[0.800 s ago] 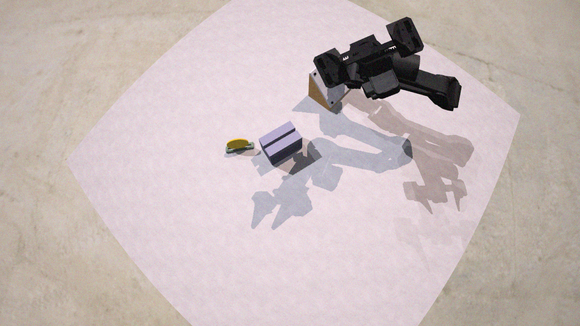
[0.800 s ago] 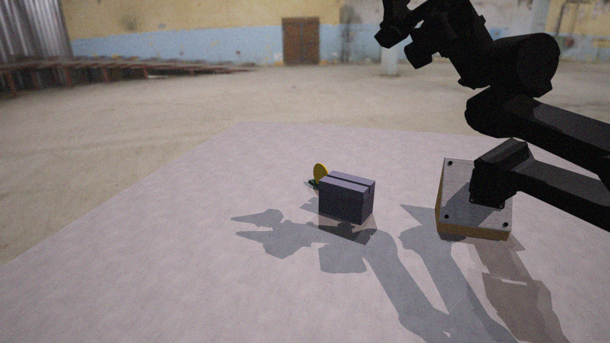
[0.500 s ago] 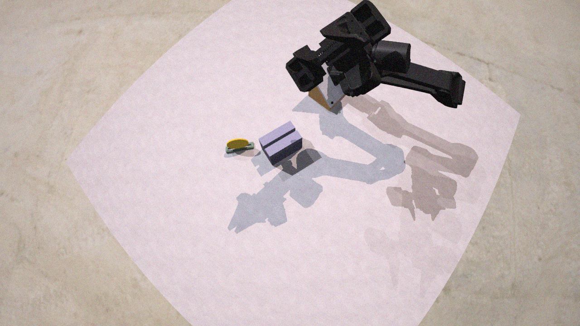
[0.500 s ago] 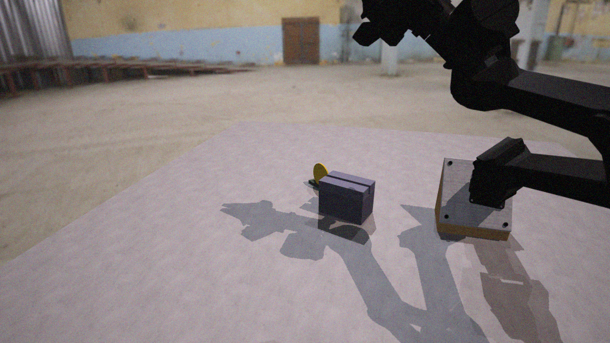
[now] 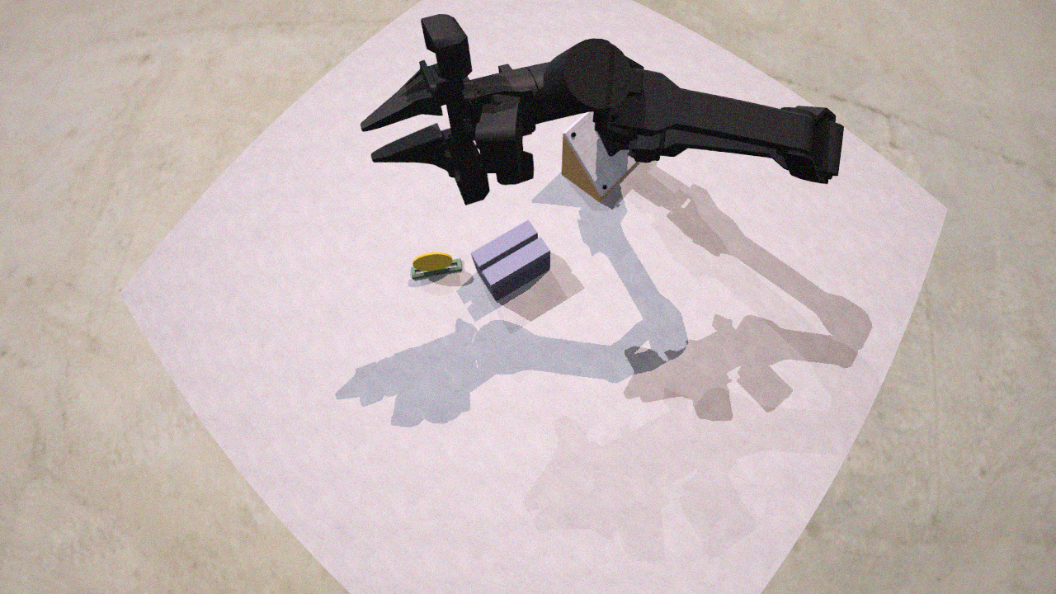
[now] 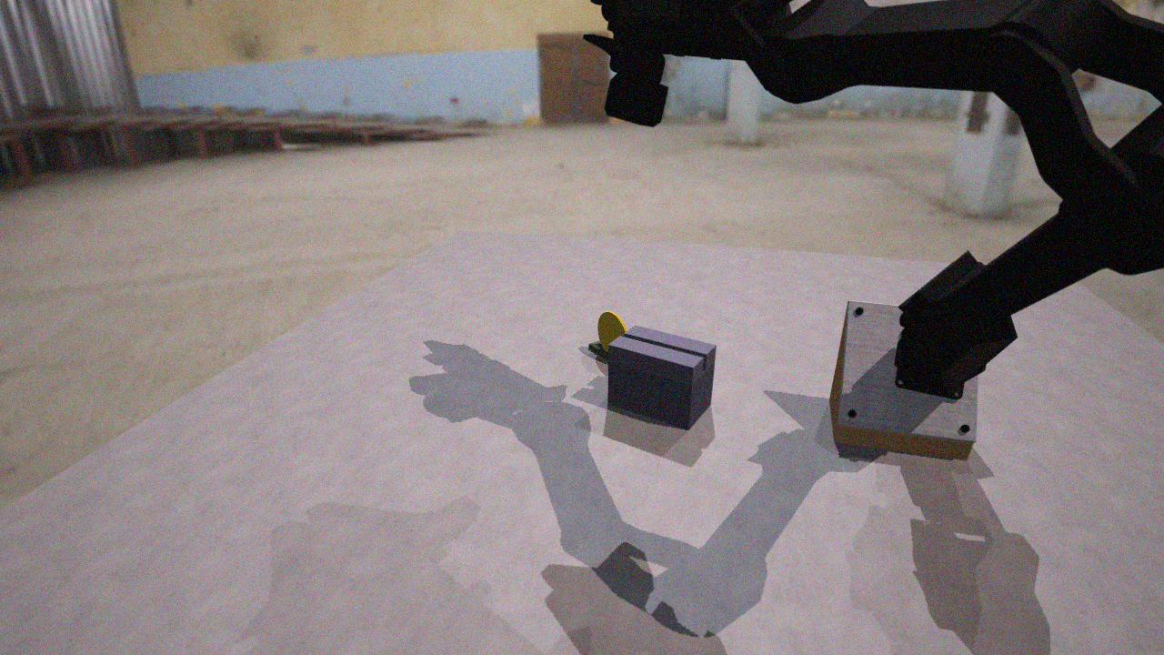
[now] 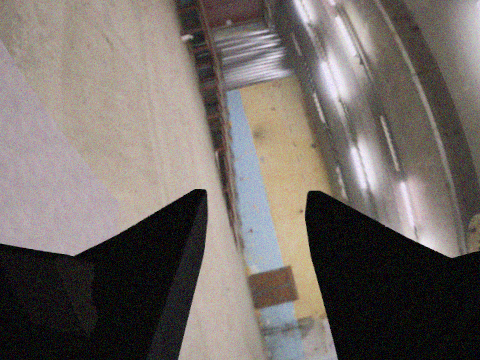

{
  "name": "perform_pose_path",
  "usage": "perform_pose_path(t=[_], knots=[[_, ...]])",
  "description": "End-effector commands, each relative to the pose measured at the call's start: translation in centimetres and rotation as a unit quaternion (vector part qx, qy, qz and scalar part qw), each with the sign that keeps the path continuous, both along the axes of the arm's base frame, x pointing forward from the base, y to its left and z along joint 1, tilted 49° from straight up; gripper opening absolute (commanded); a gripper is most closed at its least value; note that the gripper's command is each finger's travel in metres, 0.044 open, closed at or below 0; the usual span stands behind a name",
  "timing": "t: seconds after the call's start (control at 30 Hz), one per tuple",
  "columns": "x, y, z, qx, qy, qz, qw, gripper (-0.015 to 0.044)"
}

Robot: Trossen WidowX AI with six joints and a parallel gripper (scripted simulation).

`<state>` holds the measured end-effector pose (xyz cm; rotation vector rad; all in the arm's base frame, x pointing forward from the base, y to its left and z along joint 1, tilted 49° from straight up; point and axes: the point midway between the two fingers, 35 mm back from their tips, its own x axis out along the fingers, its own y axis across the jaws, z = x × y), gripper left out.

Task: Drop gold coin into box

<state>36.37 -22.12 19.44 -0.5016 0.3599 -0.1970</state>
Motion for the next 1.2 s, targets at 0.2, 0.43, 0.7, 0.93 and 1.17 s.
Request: perform_pose_path(t=[0.2,0.43,0.7,0.93,1.17], knots=[[3.9,4.5,-11.9,0.336,0.250,0.030,0.908,0.0161],[3.3,8.2,-16.3,0.486,0.386,-0.003,0.784,0.0161],[1.7,13.2,-18.7,0.619,0.535,-0.088,0.568,0.0161],[0.3,13.9,-19.6,0.642,0.572,-0.121,0.496,0.0161],[0.3,13.9,-19.6,0.642,0.572,-0.121,0.496,0.0161]])
